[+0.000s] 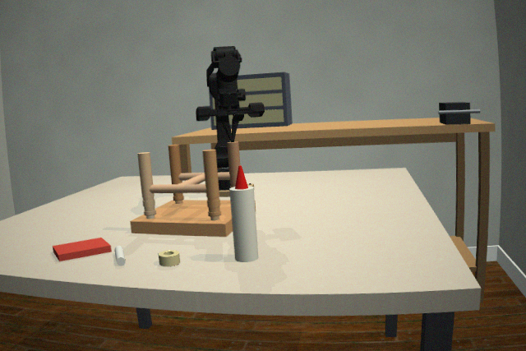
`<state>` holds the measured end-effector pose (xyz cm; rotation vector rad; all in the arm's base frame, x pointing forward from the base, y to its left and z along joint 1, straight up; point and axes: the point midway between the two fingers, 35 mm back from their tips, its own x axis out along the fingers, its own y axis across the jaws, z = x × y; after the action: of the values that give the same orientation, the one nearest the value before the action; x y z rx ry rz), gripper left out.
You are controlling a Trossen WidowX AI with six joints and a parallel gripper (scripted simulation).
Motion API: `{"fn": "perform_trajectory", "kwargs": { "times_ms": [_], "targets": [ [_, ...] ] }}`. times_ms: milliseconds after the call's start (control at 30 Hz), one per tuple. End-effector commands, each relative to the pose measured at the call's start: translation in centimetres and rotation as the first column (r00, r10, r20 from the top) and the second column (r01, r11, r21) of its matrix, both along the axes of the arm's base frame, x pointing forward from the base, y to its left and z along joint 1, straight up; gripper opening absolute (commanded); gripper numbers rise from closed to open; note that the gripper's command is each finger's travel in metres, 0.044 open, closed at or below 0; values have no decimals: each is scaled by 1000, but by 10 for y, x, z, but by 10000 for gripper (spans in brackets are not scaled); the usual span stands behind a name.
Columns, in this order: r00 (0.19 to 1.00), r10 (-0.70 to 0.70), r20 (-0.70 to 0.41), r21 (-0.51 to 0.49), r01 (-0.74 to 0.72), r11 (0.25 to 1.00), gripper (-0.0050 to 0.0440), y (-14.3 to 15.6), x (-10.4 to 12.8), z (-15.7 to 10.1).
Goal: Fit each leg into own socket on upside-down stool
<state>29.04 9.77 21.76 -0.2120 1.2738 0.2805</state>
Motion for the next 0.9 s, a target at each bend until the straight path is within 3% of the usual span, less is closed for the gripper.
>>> {"fn": "perform_trajectory", "kwargs": {
  "times_ms": [0, 433, 867],
  "targets": [
    [1000, -5, -20, -7, 5, 1000, 0, -1, -1, -13],
    [1000, -5, -20, -7, 5, 1000, 0, -1, -1, -22],
    [1000, -3, -12, -3, 3, 1000, 0, 0, 0, -13]
  ]
}}
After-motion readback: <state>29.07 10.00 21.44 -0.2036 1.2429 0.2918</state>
